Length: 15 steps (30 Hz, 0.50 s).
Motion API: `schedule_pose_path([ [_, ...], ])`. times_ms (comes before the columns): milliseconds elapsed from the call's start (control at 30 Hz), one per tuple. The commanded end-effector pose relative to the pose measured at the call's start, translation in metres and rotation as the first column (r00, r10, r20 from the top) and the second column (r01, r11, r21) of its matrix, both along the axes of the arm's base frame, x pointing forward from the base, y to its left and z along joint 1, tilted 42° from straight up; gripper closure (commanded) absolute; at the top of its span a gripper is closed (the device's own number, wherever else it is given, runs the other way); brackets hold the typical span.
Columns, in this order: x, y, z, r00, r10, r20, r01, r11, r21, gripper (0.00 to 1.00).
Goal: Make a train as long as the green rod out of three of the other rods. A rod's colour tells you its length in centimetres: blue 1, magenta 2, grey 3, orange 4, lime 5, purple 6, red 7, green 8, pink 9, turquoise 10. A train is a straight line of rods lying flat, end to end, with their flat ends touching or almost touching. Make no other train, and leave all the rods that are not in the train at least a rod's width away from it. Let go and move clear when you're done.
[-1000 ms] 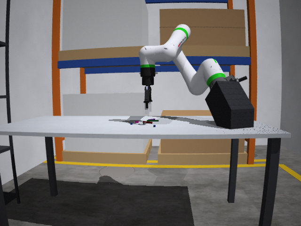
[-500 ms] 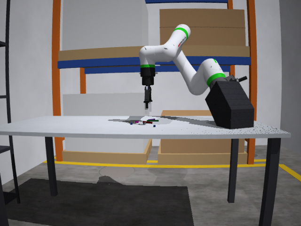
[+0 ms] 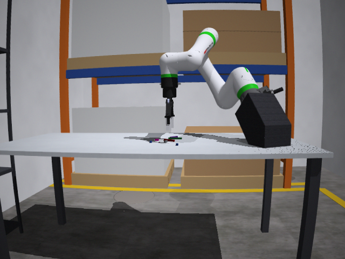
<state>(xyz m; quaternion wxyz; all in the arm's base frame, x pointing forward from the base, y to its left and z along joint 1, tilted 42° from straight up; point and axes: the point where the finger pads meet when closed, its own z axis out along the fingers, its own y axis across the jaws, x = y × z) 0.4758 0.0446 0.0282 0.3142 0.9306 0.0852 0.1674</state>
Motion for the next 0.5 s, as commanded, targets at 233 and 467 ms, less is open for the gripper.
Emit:
schedule_pose_path([
  [233, 0.044, 0.015, 0.014, 1.0, 0.004, 0.0, -0.004, 1.0, 0.001, 0.0],
  [467, 0.074, 0.021, 0.023, 1.0, 0.006, 0.001, -0.006, 1.0, 0.001, 0.0],
])
